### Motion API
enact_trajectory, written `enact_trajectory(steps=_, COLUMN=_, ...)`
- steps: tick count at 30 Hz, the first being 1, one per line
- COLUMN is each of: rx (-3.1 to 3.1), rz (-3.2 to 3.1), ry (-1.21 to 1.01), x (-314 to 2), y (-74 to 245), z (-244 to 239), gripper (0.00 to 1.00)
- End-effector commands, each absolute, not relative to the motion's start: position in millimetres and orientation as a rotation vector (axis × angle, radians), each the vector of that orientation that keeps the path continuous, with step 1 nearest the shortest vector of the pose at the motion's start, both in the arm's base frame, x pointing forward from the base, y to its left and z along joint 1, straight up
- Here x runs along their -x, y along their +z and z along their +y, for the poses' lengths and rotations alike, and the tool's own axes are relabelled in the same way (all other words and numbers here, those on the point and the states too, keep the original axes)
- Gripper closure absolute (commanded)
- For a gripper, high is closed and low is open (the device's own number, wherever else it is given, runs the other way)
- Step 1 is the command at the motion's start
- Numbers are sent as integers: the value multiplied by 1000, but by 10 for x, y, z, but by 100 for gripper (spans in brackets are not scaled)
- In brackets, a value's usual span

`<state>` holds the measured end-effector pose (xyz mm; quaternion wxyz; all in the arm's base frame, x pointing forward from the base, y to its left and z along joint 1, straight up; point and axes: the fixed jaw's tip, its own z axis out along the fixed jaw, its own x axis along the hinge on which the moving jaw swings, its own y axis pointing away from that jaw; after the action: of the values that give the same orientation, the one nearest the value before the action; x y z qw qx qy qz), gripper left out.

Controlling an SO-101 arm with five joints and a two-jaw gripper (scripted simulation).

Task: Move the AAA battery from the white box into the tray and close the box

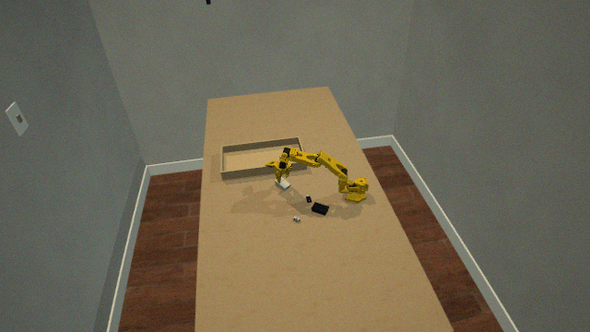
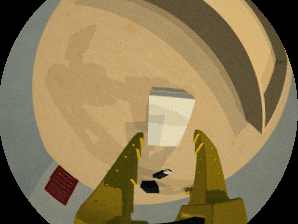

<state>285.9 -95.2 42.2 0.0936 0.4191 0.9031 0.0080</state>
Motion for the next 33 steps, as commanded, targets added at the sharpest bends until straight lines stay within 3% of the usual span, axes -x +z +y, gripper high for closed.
enact_trajectory(steps=1, rx=-1227, rz=2621, ry=34, x=-2933, y=514, z=-979, gripper=72)
enact_trajectory(steps=33, rx=-1243, rz=2640, ry=31, x=-2927, y=413, z=-977, gripper=72)
